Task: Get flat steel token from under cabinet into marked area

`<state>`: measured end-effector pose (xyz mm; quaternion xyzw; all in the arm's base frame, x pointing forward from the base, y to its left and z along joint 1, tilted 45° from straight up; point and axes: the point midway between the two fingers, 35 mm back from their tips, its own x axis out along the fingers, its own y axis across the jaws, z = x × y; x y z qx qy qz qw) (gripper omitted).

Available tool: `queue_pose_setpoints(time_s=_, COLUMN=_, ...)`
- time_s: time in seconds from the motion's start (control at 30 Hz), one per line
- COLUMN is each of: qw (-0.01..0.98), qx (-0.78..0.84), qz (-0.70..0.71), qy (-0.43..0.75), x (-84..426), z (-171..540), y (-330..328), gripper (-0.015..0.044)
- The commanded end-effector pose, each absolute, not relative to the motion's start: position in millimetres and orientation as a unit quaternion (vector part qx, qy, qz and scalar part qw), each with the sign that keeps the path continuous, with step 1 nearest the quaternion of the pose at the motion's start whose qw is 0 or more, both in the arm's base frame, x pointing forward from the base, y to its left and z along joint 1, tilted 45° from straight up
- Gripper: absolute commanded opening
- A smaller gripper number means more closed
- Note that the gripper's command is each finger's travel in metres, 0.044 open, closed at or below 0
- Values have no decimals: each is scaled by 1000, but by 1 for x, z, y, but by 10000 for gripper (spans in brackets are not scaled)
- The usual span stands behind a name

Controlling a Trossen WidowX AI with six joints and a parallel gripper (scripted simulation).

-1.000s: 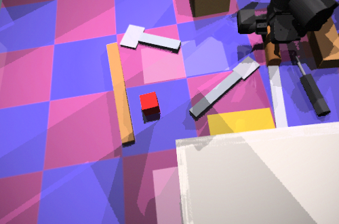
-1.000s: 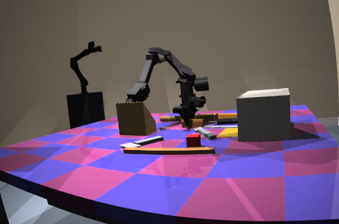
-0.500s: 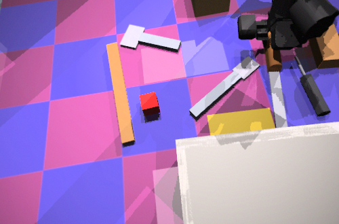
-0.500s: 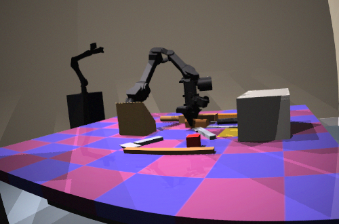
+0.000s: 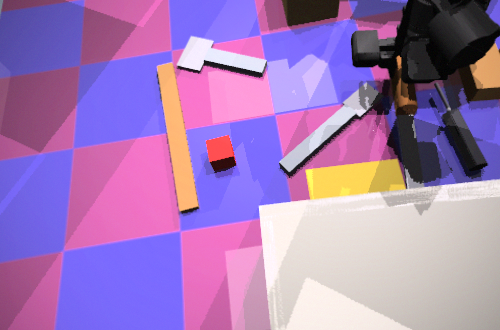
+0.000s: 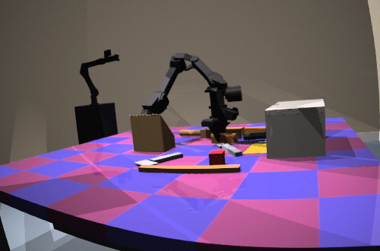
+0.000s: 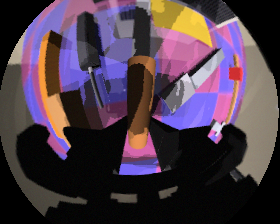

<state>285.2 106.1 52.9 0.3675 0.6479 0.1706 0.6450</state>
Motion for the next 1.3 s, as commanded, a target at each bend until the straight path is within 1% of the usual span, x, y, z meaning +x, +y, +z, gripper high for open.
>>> queue_pose_setpoints(time_s=0.0, qw=645, qx=367, qz=173, qy=647, x=291, z=53, y=105, gripper=0)
queue_pose_setpoints(time_s=1.27, qw=646, qx=367, qz=173, qy=647, x=334, z=49, y=94, gripper=0)
